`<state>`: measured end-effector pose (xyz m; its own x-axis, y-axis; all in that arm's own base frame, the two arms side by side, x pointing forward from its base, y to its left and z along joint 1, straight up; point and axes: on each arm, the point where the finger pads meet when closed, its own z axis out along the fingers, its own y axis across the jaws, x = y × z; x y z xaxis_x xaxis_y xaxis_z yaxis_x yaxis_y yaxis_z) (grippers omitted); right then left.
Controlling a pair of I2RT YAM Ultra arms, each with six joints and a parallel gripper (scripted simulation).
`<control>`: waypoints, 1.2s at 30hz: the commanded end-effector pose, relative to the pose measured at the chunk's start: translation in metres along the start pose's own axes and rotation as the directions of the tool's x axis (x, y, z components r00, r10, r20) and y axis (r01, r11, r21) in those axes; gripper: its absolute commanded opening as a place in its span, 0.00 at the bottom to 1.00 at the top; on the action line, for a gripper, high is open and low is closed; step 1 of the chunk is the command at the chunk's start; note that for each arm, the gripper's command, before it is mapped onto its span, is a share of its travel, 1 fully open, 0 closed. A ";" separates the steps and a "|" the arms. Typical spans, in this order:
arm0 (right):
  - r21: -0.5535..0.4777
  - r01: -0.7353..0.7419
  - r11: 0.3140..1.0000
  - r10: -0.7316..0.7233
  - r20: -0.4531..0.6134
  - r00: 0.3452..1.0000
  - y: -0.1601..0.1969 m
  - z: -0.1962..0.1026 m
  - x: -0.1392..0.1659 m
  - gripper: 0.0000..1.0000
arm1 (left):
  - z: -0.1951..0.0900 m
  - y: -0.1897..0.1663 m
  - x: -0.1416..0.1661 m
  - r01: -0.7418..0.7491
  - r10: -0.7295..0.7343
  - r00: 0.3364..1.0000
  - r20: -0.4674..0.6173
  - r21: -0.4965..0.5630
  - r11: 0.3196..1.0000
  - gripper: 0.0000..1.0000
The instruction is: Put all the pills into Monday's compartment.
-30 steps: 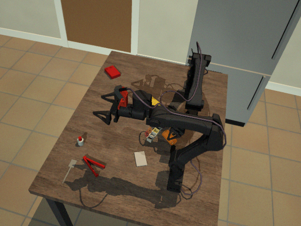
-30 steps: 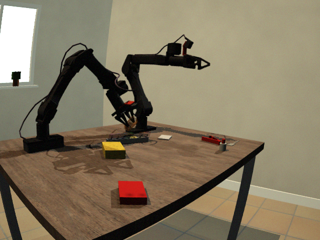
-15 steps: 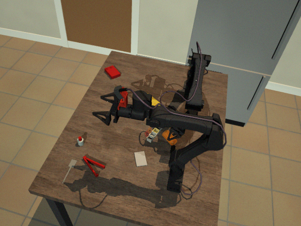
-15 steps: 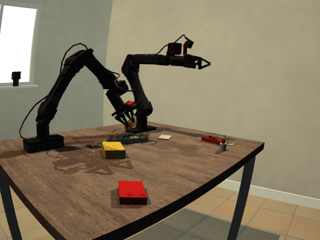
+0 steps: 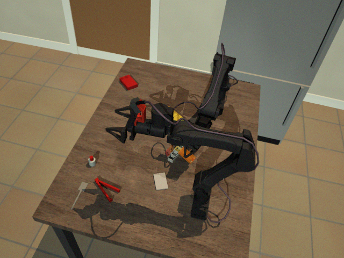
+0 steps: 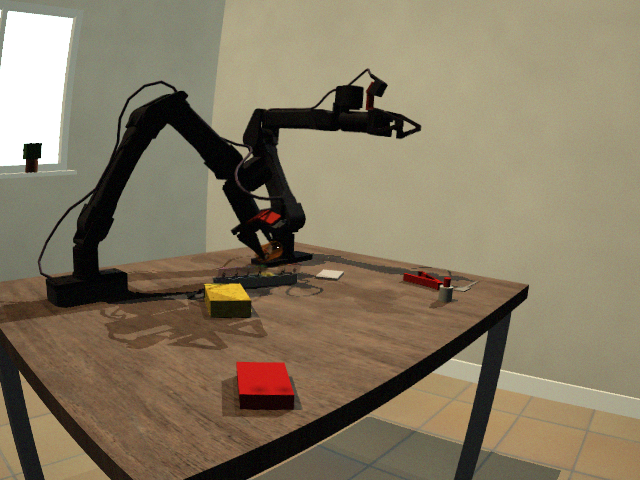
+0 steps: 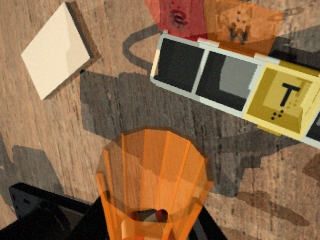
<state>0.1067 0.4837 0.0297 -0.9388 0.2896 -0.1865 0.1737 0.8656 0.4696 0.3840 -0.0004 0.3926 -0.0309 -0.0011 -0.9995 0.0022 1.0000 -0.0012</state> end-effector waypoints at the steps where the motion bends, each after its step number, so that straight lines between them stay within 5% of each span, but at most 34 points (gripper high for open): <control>1: -0.059 -0.016 0.998 0.012 -0.063 0.998 0.011 -0.008 -0.002 0.36 | -0.004 0.001 -0.018 -0.001 0.001 0.999 0.041 -0.002 1.000 1.00; 9: -0.072 -0.079 0.994 0.065 -0.170 0.983 0.007 -0.004 -0.016 0.36 | -0.004 0.001 -0.018 -0.001 0.001 0.999 0.041 -0.002 1.000 1.00; 29: -0.054 -0.090 0.994 0.081 -0.161 0.984 0.002 -0.001 -0.021 0.36 | -0.004 0.001 -0.018 -0.001 0.001 0.999 0.041 -0.002 1.000 1.00; 36: -0.071 -0.162 0.984 0.130 -0.327 0.936 0.007 -0.007 -0.014 0.36 | -0.004 0.001 -0.018 -0.001 0.001 0.999 0.041 -0.002 1.000 1.00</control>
<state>0.1165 0.4789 0.0241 -0.9609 0.2632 0.0865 0.2698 0.8175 0.5089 0.3840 -0.0004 0.3926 -0.0309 -0.0011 -0.9995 0.0022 1.0000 -0.0012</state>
